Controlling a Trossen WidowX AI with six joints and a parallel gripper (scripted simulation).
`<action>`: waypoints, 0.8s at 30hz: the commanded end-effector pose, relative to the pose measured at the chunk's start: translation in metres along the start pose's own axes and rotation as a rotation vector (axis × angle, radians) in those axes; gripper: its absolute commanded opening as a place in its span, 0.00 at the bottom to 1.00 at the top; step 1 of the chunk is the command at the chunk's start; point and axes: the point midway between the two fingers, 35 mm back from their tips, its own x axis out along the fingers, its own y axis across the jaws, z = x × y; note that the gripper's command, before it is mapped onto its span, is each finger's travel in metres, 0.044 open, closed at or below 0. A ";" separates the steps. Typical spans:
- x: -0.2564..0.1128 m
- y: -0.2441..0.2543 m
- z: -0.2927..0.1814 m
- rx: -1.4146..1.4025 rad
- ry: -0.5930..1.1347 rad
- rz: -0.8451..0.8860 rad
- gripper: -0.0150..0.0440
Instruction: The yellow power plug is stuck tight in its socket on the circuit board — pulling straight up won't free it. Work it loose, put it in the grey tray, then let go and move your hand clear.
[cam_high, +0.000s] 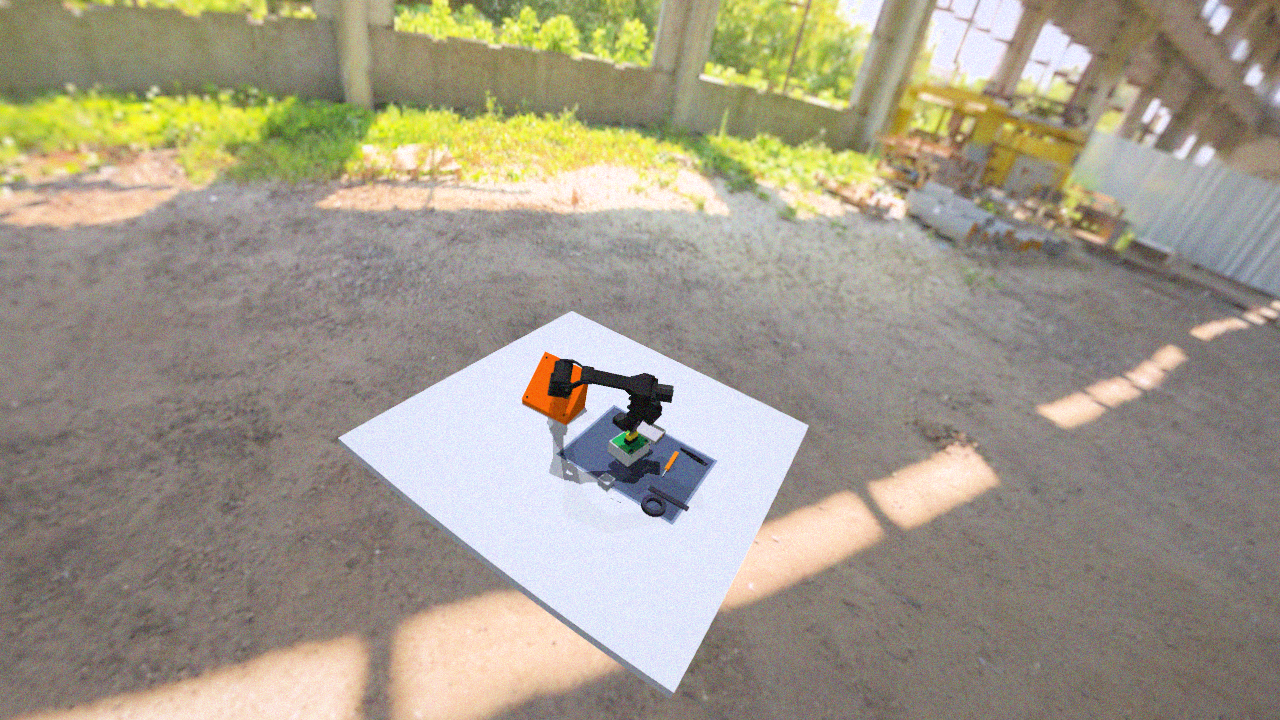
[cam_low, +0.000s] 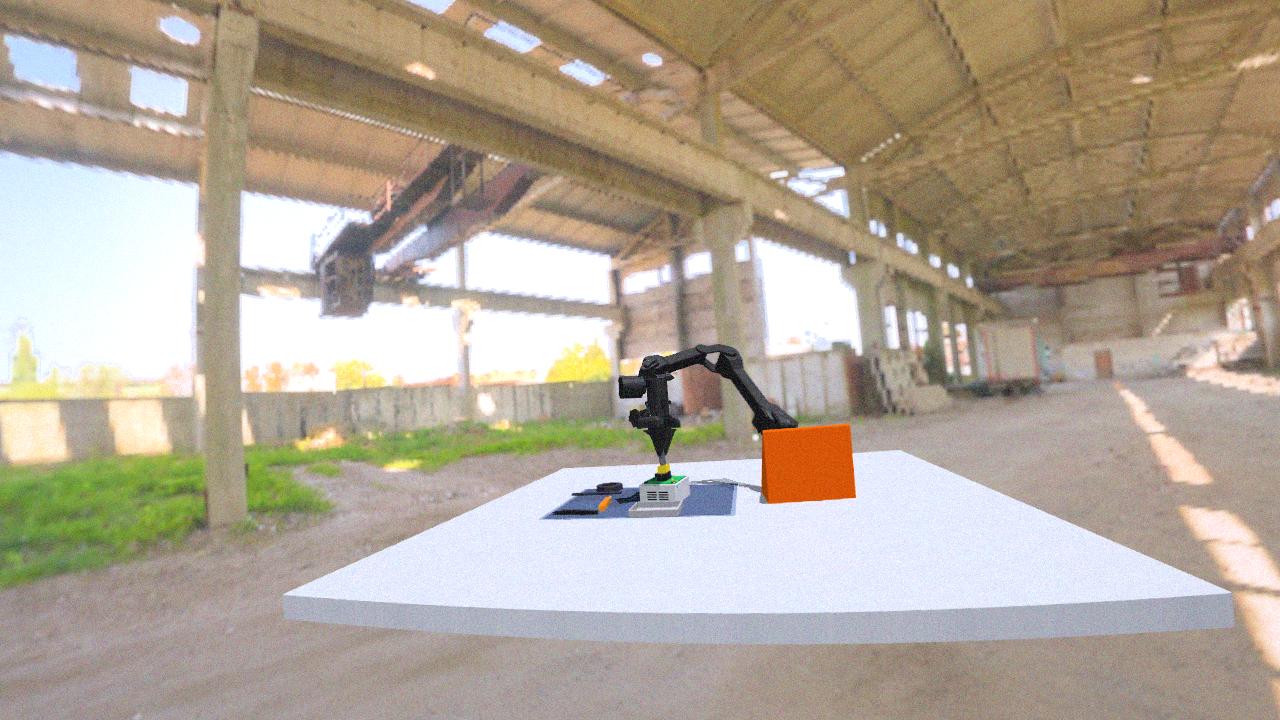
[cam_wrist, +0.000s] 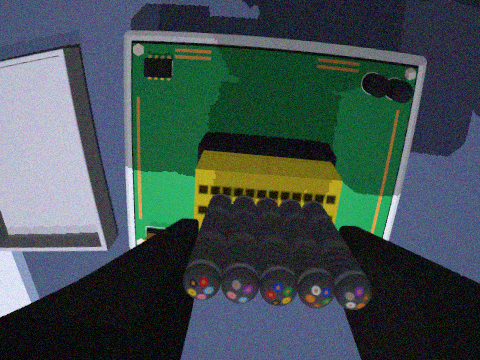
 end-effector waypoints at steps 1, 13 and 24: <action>-0.014 -0.001 -0.001 -0.004 -0.024 0.005 0.25; -0.014 0.020 -0.001 0.000 -0.024 -0.240 0.25; -0.019 -0.001 -0.001 -0.004 -0.024 0.008 0.25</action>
